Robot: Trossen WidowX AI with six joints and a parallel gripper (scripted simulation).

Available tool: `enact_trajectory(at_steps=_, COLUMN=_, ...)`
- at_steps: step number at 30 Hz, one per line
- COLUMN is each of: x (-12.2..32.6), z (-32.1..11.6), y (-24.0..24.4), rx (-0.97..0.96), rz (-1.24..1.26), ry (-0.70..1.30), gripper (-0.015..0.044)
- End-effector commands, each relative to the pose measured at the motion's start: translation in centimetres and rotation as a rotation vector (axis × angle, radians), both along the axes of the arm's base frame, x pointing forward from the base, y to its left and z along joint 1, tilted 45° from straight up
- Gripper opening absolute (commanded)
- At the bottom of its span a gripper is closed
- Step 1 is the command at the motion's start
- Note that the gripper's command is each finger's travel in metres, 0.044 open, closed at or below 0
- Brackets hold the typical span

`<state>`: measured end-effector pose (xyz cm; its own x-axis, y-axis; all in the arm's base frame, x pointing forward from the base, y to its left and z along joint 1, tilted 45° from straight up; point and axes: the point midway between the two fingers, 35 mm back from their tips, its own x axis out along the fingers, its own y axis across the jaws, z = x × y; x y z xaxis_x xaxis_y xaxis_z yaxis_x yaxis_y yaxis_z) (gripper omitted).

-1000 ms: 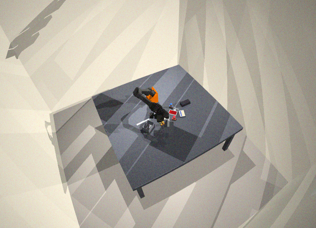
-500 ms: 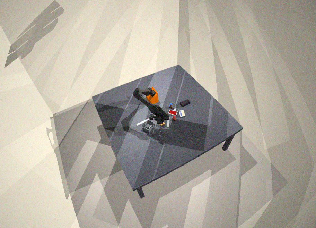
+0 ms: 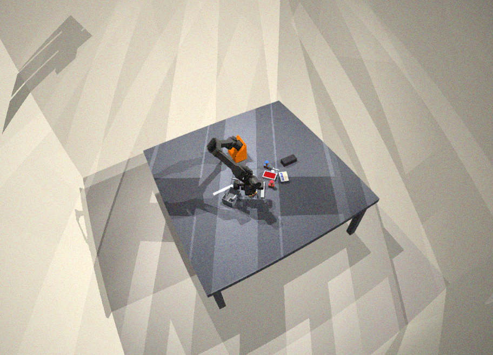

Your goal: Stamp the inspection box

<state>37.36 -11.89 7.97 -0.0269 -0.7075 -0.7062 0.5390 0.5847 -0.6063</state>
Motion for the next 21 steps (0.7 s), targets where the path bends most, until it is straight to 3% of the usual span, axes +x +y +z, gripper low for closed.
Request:
enact_trajectory(at_steps=1, x=-0.1, z=-0.5, y=-0.6, rx=-0.003, rz=0.0, ry=0.007, gripper=0.0)
enact_trajectory(at_steps=17, x=-0.3, z=-2.0, y=-2.2, rx=-0.006, rz=0.0, ry=0.008, gripper=0.0)
enact_trajectory(at_steps=21, x=-0.2, z=-1.7, y=-1.9, rx=-0.005, rz=-0.001, ry=-0.001, gripper=0.0105)
